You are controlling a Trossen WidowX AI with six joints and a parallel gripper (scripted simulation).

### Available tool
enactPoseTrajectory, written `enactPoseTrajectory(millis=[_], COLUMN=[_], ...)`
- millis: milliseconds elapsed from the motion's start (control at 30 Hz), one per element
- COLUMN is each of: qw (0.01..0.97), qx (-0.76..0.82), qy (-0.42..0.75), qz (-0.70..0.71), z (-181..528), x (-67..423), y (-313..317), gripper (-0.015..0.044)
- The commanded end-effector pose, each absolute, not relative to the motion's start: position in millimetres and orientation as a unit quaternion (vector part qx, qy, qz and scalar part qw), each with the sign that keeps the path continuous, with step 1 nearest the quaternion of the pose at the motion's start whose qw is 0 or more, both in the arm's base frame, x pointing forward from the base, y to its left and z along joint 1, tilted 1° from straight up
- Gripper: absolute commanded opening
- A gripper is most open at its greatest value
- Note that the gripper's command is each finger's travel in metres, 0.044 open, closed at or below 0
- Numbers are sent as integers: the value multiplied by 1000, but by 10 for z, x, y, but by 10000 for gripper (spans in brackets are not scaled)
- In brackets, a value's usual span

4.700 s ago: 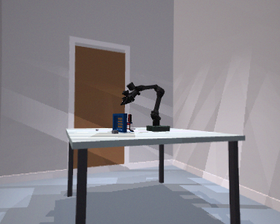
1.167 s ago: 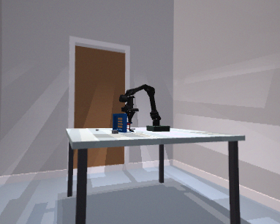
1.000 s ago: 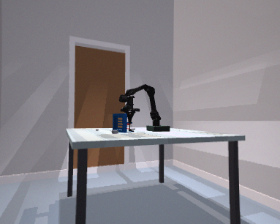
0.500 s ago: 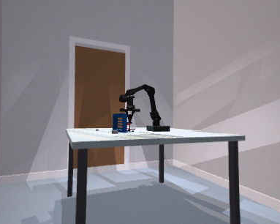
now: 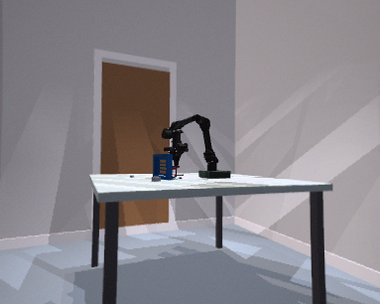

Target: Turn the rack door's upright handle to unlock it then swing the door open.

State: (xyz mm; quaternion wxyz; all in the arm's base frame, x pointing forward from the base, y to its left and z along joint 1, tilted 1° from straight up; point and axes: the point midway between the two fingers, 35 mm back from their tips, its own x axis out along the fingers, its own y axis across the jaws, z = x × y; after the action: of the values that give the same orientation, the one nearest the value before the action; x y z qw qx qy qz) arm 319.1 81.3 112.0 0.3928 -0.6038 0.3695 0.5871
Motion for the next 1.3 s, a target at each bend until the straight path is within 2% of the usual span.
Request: enactPoseTrajectory(millis=[0, 233, 567, 600, 1267], qw=[368, 368, 368, 368, 604], qx=[-620, -620, -620, -620, -394], qy=[346, 346, 346, 346, 575], qz=[600, 600, 600, 600, 385], z=[1119, 1119, 1119, 1119, 1119], x=[3196, 3196, 3196, 3196, 3196], y=[812, 812, 812, 812, 812], gripper=[28, 28, 291, 300, 300])
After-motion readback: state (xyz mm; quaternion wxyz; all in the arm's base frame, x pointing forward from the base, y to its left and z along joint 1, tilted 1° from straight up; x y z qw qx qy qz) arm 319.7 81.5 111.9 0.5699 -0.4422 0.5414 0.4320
